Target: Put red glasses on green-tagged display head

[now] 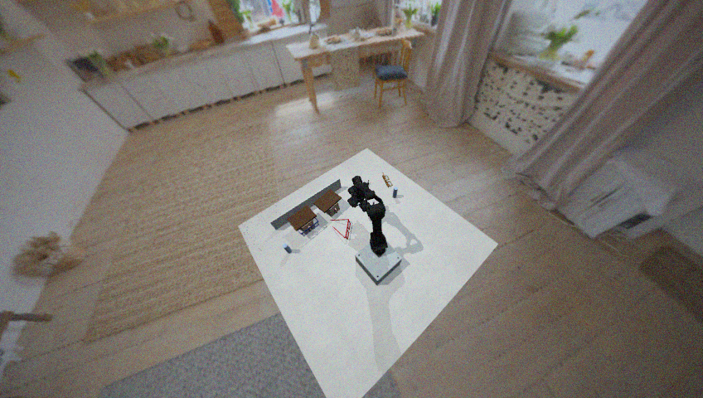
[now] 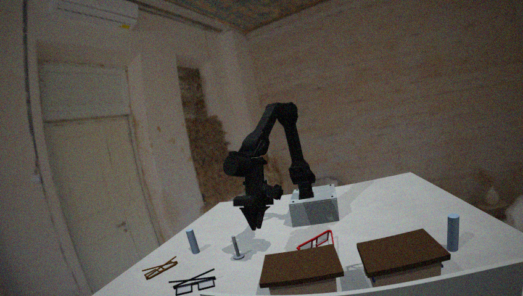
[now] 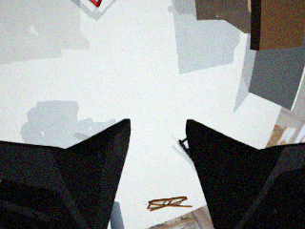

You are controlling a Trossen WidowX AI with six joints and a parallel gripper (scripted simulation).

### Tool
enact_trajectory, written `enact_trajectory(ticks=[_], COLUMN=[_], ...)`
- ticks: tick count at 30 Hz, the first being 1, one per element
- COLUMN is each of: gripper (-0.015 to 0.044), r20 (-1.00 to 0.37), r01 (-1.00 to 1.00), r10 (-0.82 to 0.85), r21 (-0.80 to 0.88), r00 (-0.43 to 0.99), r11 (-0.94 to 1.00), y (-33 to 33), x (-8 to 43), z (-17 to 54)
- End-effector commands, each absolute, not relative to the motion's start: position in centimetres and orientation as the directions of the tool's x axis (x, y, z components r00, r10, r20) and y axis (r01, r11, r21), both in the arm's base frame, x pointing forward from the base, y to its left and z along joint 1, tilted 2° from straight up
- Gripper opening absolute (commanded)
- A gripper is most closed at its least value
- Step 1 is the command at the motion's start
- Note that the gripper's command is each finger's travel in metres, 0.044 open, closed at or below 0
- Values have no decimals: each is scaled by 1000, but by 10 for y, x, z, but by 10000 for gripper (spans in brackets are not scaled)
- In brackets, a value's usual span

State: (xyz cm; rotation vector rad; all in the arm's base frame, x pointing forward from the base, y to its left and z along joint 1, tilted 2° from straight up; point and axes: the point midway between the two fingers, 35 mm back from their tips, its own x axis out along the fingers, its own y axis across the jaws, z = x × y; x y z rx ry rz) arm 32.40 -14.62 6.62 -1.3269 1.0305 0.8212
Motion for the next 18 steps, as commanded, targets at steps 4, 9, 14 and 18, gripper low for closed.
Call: enact_trajectory(ticks=[4,9,14,18], gripper=[200,200,200,120], r20=[-989,-998,-998,-998], r01=[-890,-773,-773,-773], r10=[13,16,16,16], r21=[-139,-53,-52,-52], r00=[148,55,54,54], r11=[-433,-632,-632,-632], y=[-45,-7,-10,-10], x=[322,311,307,307], z=[31,20,19,19])
